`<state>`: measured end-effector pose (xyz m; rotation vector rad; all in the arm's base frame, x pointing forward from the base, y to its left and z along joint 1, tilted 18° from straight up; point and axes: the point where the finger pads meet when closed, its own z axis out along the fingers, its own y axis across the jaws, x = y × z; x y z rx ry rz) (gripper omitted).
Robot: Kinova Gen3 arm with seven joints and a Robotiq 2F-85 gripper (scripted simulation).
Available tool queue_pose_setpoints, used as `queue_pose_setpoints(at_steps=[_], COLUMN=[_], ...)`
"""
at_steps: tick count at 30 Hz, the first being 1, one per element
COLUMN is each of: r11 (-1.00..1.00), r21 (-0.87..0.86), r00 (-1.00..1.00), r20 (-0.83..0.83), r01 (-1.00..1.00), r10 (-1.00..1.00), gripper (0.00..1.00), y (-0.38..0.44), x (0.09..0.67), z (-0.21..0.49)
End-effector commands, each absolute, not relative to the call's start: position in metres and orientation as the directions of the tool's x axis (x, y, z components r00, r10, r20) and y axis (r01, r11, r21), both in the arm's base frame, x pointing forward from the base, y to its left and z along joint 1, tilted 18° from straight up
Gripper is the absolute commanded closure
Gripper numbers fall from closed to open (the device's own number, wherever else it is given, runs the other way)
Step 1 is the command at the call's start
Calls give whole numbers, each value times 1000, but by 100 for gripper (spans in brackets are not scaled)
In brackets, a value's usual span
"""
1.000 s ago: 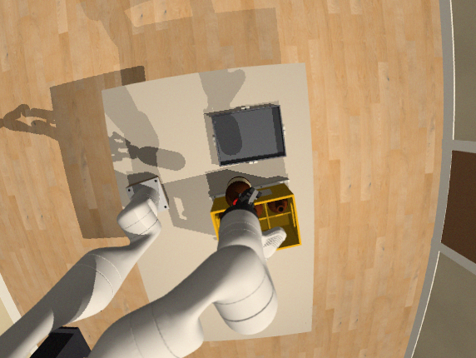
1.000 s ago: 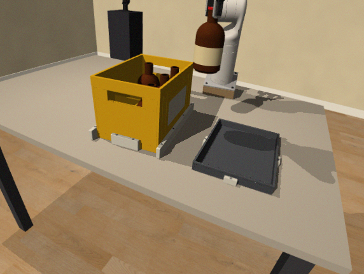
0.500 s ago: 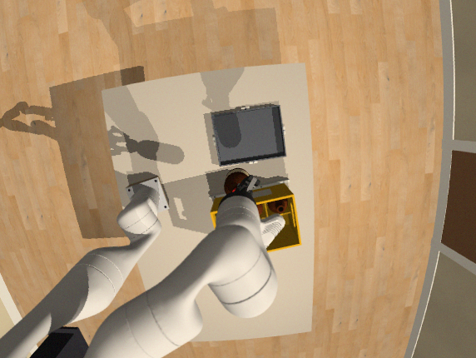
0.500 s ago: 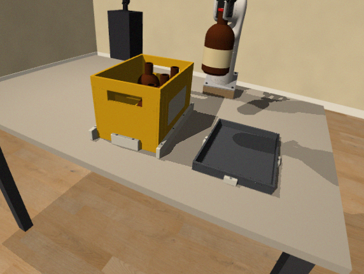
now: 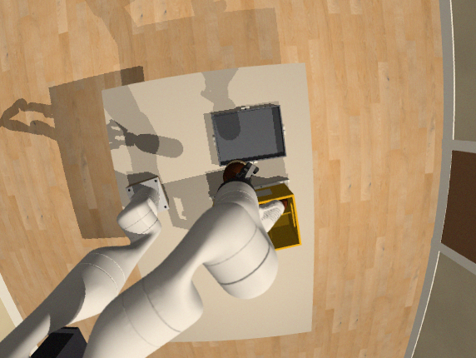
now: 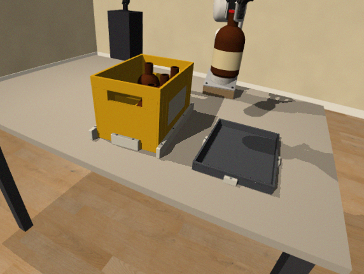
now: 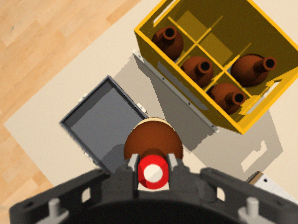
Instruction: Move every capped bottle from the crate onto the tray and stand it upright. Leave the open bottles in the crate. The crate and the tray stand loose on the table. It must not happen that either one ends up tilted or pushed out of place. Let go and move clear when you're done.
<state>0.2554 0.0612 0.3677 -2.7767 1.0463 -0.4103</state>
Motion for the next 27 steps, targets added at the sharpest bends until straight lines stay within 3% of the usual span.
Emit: queue_pose_setpoints(at_steps=[1, 27], r11=[-748, -749], r21=[-231, -229], r00=[721, 722], r20=[203, 202], r01=[-622, -622], r10=[-663, -662], gripper=[100, 100], y=[66, 113], x=[256, 258], z=[368, 370])
